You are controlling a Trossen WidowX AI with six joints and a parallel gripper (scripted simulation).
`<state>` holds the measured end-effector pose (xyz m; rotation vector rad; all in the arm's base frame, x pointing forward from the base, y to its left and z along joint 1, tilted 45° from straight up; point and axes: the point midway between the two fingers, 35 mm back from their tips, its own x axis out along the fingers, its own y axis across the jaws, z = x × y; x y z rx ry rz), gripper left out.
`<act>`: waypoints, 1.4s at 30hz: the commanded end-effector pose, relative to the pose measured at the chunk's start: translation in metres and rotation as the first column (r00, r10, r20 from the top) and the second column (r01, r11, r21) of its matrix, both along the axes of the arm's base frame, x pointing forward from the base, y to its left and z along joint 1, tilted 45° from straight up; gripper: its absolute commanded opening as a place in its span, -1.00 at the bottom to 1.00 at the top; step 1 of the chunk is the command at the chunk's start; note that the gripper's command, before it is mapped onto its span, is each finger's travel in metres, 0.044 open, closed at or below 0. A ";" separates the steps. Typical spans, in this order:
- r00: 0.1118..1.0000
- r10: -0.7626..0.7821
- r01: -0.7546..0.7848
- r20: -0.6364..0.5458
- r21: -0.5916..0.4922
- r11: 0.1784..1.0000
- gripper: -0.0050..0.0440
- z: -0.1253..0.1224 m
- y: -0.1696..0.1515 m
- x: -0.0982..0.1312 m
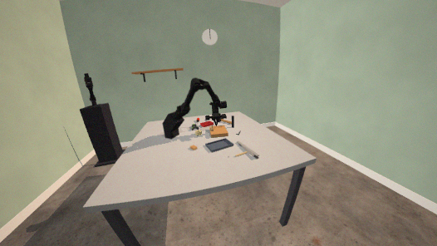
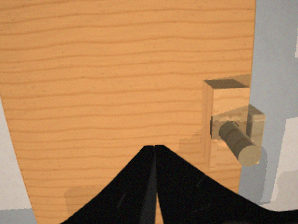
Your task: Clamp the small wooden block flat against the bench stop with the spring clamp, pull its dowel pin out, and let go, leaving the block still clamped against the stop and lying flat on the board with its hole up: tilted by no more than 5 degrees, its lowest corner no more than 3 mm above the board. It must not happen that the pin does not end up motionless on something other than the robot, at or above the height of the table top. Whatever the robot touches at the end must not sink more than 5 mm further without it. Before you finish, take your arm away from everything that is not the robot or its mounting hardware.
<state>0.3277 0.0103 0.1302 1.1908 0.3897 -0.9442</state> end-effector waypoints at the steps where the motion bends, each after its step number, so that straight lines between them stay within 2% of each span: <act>1: 1.000 -0.001 0.001 -0.020 -0.003 1.000 -0.80 -0.011 -0.004 0.002; 22: 1.000 0.000 0.000 -0.019 -0.005 1.000 -0.80 -0.029 -0.016 0.014; 38: 1.000 0.000 0.000 -0.019 -0.005 1.000 -0.80 -0.041 -0.016 -0.011; 42: 1.000 0.000 0.000 -0.019 -0.005 1.000 -0.80 -0.031 -0.014 0.003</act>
